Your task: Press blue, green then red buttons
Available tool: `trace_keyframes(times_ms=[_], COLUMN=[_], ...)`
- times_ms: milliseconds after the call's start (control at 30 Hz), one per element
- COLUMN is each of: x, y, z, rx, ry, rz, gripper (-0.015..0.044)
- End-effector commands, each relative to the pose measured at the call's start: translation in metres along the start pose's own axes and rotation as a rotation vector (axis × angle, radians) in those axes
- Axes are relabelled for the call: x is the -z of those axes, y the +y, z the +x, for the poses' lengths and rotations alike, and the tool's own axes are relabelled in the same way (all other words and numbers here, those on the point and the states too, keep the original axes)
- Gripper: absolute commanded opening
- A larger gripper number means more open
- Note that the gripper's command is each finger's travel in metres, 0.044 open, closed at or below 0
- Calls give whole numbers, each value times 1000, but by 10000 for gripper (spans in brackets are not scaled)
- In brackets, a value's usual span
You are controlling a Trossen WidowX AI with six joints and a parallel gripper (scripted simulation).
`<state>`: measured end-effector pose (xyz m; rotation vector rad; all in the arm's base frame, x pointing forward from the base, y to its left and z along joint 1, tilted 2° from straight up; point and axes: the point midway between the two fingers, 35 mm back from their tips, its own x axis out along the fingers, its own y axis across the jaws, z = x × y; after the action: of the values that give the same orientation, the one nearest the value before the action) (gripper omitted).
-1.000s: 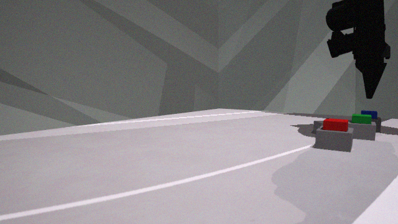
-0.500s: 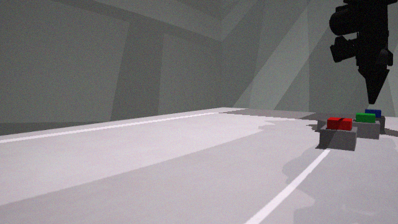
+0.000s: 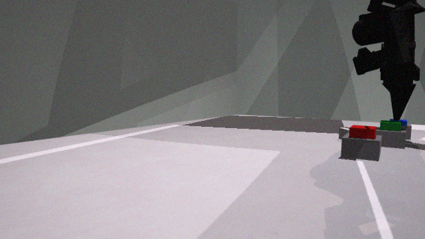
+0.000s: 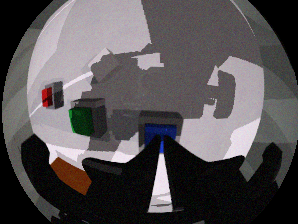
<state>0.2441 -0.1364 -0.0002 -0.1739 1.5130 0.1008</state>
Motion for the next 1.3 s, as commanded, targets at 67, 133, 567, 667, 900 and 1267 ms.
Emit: trace_keyframes(times_ms=[67,133,567,667,900,1267], x=[3,3,2,2,1,-14], y=[1,1,1,1,1,83], z=[3,3,-29,-31,-93,-93], rx=[-2,-2,-1,-2,-1,-10], ry=[11,11,10,10,10,8], rz=[1,1,1,1,1,1], gripper=[20,20,20,20,20,20])
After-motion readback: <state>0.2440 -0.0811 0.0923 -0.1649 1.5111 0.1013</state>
